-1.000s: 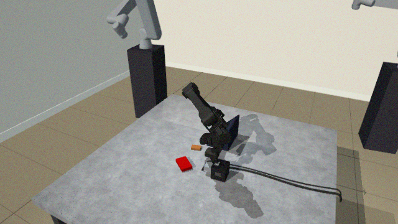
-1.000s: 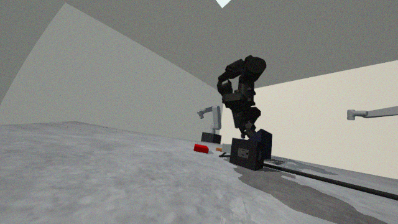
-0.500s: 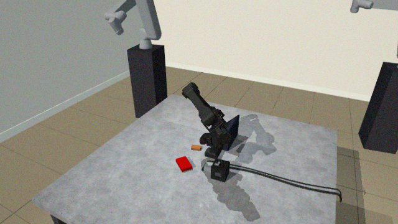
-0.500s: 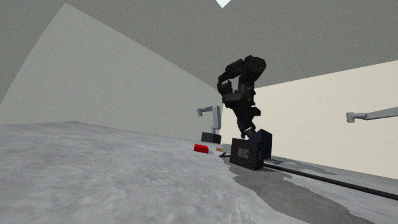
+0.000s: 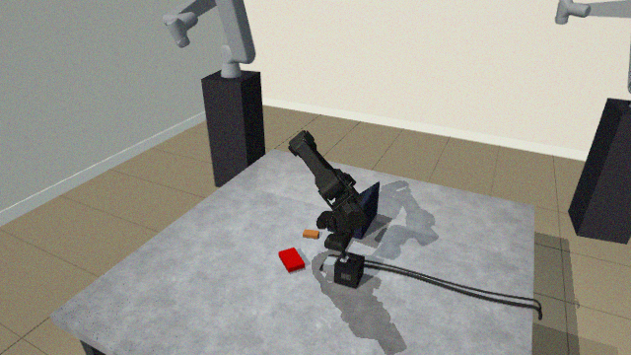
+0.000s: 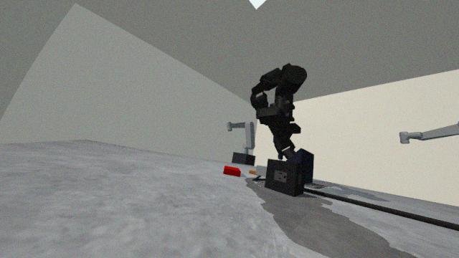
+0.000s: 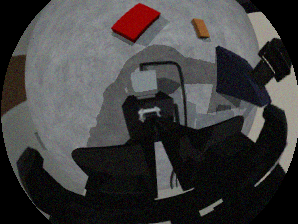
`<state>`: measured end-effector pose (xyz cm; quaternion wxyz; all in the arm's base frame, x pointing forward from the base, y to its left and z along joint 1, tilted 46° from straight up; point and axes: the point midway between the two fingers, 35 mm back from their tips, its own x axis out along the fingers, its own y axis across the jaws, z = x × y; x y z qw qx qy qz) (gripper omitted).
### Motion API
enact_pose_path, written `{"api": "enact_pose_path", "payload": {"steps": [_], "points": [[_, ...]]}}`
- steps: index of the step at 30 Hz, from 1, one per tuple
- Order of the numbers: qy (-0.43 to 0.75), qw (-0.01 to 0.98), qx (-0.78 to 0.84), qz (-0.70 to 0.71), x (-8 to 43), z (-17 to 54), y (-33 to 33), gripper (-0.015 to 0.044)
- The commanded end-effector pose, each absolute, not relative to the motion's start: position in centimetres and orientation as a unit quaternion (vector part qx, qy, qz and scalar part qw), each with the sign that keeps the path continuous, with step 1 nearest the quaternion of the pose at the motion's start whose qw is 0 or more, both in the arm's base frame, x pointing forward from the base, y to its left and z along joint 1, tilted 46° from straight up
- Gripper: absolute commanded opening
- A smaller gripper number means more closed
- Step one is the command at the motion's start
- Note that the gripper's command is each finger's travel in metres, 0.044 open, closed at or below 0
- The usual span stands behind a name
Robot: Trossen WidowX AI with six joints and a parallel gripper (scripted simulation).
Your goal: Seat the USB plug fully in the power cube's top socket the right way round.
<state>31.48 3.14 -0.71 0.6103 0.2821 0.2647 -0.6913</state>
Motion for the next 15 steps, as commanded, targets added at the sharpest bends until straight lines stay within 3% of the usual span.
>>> {"api": "enact_pose_path", "payload": {"steps": [1,15], "points": [[0.265,0.61,0.282,-0.692,31.47,-0.69,3.14,0.0],[0.265,0.61,0.282,-0.691,31.55,-0.17,3.68,0.0]]}}
